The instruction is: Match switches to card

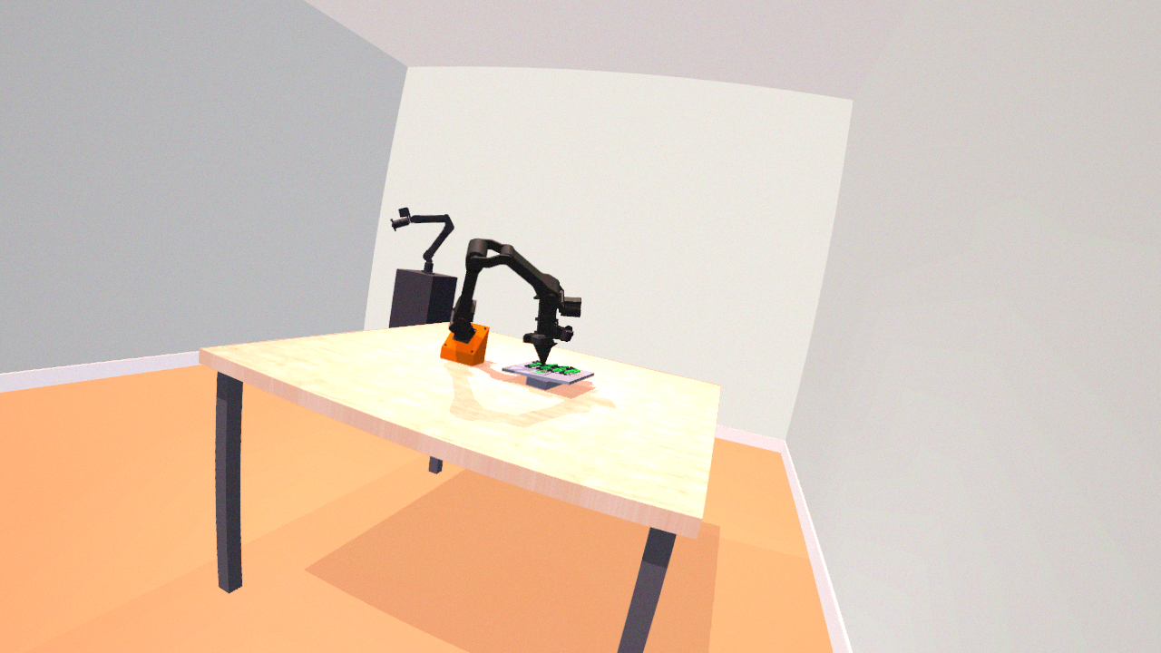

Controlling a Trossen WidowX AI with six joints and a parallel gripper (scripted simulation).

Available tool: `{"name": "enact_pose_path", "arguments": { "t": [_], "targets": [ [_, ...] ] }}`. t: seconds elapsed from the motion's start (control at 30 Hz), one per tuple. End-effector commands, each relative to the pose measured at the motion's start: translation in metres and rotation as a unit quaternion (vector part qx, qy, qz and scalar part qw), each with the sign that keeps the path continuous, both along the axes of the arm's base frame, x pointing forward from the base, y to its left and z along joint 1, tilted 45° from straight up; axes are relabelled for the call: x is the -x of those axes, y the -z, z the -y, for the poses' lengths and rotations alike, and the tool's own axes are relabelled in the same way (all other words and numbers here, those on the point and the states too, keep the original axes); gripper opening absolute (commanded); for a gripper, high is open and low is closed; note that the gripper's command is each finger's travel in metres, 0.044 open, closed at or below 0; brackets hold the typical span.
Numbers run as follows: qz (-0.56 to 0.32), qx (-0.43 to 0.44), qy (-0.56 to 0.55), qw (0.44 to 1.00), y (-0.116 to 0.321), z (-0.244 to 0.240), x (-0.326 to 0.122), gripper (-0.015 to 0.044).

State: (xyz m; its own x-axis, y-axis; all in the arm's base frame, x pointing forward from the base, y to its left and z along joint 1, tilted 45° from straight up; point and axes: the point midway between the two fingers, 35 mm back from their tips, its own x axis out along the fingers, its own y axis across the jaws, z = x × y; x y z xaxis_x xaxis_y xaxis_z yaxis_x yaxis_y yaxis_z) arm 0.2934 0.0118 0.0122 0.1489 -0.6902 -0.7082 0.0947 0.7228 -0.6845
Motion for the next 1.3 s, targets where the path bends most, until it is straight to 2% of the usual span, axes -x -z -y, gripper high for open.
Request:
{"name": "enact_pose_path", "arguments": {
  "t": [0.0, 0.97, 1.17, 1.27],
  "targets": [
    [-0.003, 0.004, -0.002, 1.0, 0.001, 0.001, 0.001, 0.0],
    [-0.003, 0.004, -0.002, 1.0, 0.004, 0.004, 0.0, 0.0],
    [-0.013, 0.001, 0.007, 1.0, -0.04, -0.04, 0.007, 0.0],
    [-0.013, 0.001, 0.007, 1.0, -0.042, -0.042, 0.007, 0.0]
  ]
}}
